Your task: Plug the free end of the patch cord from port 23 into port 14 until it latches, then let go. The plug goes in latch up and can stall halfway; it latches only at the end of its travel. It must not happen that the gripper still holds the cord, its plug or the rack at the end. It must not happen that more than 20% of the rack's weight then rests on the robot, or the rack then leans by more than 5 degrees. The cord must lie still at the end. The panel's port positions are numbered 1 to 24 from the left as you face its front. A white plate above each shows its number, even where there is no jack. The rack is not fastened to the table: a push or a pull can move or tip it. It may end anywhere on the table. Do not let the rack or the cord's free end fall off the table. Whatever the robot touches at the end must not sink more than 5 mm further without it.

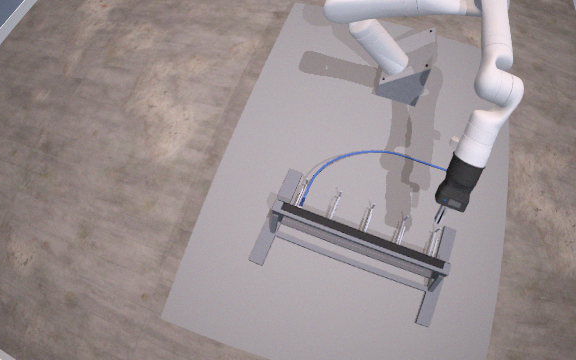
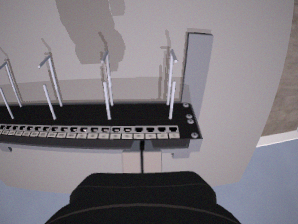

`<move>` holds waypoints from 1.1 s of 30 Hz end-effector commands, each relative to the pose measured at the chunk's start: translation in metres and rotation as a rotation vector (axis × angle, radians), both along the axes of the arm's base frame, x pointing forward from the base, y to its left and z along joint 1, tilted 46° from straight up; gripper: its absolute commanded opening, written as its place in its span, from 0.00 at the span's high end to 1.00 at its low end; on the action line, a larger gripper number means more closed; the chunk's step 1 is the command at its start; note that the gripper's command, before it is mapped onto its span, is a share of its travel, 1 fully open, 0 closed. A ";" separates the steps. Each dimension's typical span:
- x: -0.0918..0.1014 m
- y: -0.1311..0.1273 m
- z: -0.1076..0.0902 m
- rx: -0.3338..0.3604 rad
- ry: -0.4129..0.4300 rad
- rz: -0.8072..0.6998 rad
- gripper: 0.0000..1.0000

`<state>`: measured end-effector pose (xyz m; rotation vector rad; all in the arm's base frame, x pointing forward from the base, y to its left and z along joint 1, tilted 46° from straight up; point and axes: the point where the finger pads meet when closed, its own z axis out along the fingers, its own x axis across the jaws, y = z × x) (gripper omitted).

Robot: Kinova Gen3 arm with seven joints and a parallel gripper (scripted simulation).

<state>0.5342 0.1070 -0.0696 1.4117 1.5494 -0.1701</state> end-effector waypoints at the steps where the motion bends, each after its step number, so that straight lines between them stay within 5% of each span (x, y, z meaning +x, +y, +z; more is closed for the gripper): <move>1: 0.016 -0.028 -0.015 -0.009 0.005 -0.010 1.00; 8: 0.034 -0.048 -0.027 -0.010 -0.001 -0.007 1.00; 33: 0.031 -0.044 -0.031 0.004 0.002 -0.012 1.00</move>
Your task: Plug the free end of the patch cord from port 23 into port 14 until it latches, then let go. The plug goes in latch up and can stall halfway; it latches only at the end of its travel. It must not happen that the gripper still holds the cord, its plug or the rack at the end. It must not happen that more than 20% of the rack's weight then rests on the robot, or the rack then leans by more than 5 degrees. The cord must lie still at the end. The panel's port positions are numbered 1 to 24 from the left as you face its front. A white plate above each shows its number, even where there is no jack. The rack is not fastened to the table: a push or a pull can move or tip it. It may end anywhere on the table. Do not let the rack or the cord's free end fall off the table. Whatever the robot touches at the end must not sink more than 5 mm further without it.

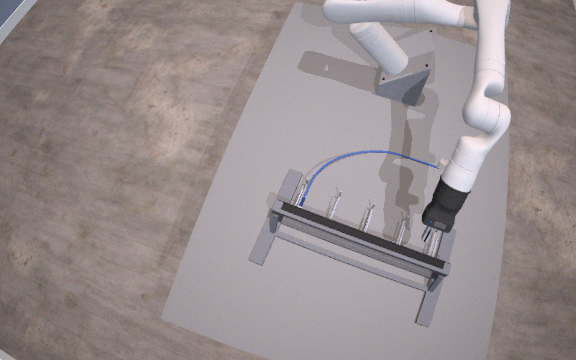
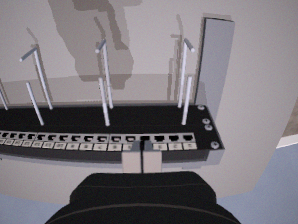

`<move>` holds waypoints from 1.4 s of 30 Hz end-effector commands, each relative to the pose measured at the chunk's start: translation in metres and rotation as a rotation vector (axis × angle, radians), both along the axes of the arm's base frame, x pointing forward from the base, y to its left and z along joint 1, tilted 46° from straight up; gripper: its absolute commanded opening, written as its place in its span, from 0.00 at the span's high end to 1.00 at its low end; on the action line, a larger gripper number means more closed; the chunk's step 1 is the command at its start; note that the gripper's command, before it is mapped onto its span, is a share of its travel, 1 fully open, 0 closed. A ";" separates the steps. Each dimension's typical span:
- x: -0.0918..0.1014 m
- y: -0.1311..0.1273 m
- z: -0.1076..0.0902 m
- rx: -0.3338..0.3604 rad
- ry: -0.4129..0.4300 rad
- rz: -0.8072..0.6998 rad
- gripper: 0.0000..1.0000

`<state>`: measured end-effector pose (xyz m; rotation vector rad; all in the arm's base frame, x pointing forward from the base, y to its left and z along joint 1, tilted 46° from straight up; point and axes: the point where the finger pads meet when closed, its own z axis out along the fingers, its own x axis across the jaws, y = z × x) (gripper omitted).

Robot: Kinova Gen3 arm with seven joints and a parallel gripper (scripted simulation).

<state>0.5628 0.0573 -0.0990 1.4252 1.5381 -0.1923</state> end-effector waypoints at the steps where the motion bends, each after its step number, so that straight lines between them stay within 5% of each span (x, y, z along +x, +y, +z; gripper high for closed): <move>1: 0.002 0.006 -0.002 0.011 -0.005 0.010 1.00; 42: 0.004 0.008 0.000 0.022 -0.020 0.007 1.00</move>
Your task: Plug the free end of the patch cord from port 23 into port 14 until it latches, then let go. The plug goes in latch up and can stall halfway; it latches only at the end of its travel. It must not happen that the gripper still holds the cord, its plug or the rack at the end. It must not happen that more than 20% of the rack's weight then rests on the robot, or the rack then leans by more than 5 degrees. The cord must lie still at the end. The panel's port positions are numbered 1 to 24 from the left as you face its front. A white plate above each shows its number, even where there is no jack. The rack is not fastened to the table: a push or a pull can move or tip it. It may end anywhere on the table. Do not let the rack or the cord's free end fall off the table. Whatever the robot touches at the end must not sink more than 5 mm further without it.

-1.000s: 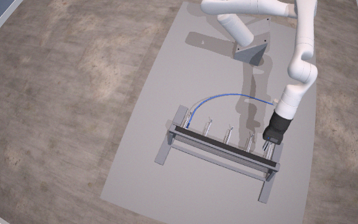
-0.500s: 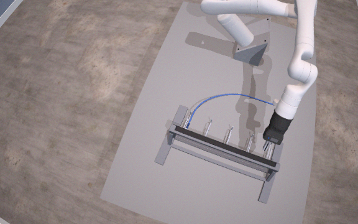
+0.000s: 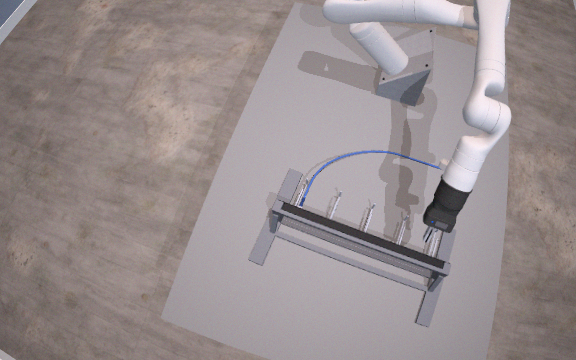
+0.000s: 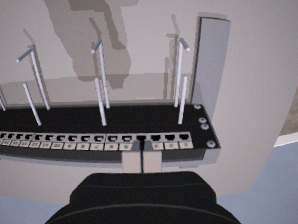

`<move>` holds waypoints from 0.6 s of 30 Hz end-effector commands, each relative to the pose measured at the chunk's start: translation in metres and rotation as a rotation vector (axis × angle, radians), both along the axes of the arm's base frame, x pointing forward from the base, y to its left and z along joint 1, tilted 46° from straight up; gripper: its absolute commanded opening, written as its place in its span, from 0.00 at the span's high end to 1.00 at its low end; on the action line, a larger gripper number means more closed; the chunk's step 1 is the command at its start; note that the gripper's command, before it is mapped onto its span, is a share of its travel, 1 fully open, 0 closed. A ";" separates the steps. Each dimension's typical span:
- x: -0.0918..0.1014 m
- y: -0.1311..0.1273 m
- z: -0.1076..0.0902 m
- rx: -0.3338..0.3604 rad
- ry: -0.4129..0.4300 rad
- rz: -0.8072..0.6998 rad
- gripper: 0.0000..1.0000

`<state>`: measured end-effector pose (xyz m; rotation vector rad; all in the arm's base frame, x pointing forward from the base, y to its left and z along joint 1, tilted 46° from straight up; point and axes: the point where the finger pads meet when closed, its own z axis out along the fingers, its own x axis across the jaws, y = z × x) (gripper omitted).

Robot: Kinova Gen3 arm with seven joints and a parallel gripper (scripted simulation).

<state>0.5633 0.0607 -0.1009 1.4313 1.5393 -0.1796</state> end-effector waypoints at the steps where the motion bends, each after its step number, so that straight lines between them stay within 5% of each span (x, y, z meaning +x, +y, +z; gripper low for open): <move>1: 0.003 0.005 0.002 0.011 -0.016 0.005 1.00; 18: -0.002 0.010 0.007 0.014 -0.019 0.001 1.00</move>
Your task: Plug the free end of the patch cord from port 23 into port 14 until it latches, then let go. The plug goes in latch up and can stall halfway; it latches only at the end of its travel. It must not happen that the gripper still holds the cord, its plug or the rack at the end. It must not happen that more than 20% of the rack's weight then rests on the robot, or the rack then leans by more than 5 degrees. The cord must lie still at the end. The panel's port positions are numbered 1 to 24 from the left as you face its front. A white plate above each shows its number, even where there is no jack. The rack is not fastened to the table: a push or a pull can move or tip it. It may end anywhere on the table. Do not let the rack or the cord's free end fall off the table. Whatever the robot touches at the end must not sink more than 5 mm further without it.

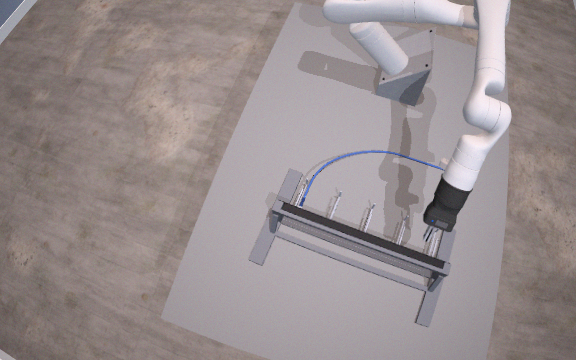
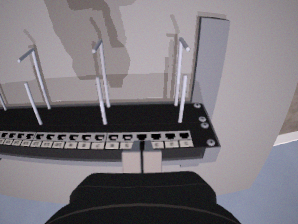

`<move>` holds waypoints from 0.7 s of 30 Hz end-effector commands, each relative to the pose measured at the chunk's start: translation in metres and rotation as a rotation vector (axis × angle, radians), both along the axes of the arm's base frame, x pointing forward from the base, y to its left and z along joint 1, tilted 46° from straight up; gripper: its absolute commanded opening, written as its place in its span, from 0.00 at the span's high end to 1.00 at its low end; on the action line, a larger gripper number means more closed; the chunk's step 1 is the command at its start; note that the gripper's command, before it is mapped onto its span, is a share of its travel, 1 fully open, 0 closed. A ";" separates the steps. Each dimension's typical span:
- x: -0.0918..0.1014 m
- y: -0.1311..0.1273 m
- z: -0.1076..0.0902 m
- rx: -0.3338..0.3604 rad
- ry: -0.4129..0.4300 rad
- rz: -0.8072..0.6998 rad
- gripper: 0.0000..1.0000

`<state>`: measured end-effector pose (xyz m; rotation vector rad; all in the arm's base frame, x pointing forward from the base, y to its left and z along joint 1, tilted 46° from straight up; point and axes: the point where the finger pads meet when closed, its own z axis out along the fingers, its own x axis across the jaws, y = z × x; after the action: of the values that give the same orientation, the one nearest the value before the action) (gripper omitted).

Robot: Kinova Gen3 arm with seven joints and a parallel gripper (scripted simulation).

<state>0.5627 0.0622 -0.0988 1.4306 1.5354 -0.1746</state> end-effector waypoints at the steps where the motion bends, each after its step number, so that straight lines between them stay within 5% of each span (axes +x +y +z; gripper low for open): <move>1: -0.001 0.009 0.005 0.014 -0.013 0.000 1.00; 21: -0.067 0.090 0.067 0.011 -0.013 -0.001 1.00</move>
<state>0.5028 0.1388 -0.0386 1.4381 1.5236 -0.1695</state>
